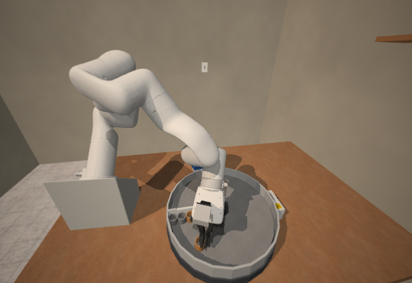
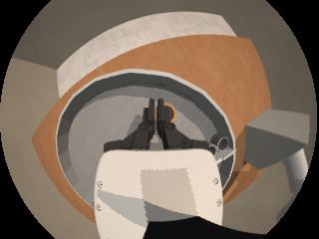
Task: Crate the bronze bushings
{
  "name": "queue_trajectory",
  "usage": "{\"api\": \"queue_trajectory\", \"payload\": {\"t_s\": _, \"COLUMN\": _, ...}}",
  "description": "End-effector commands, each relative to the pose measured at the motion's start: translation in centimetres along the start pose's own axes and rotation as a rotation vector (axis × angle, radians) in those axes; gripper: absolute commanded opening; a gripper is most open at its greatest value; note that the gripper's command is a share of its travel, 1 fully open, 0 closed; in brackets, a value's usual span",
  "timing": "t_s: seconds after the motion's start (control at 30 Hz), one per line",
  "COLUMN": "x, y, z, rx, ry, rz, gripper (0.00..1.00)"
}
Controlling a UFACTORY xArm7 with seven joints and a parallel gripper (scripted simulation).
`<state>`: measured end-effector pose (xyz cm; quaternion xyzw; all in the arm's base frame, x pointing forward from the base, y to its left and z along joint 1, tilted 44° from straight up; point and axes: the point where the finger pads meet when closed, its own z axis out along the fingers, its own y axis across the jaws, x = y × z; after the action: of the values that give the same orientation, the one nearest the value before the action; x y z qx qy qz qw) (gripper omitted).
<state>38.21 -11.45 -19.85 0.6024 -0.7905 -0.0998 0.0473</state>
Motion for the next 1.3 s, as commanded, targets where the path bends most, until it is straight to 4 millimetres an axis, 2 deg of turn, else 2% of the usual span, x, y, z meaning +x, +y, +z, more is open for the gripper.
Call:
{"api": "queue_trajectory", "payload": {"t_s": 0.0, "x": 0.1, "y": -0.3, "z": 0.0, "rx": 0.001, "ry": 0.001, "rz": 0.002, "gripper": 0.00}}
{"api": "queue_trajectory", "payload": {"t_s": 0.2, "x": 0.1, "y": -3.0, "z": -0.1, "rx": 0.001, "ry": 0.001, "rz": 0.002, "gripper": 0.00}}
{"api": "queue_trajectory", "payload": {"t_s": 0.47, "x": 0.1, "y": -3.5, "z": -0.1, "rx": 0.001, "ry": 0.001, "rz": 0.002, "gripper": 0.00}}
{"api": "queue_trajectory", "payload": {"t_s": 0.63, "x": -0.1, "y": -5.8, "z": -0.2, "rx": 0.001, "ry": 0.001, "rz": 0.002, "gripper": 0.00}}
{"api": "queue_trajectory", "payload": {"t_s": 0.9, "x": -0.1, "y": -6.2, "z": -0.2, "rx": 0.001, "ry": 0.001, "rz": 0.002, "gripper": 0.00}}
{"api": "queue_trajectory", "payload": {"t_s": 1.07, "x": -0.3, "y": -8.6, "z": -0.5, "rx": 0.001, "ry": 0.001, "rz": 0.002, "gripper": 0.00}}
{"api": "queue_trajectory", "payload": {"t_s": 1.27, "x": -0.4, "y": -9.1, "z": -0.5, "rx": 0.001, "ry": 0.001, "rz": 0.002, "gripper": 0.00}}
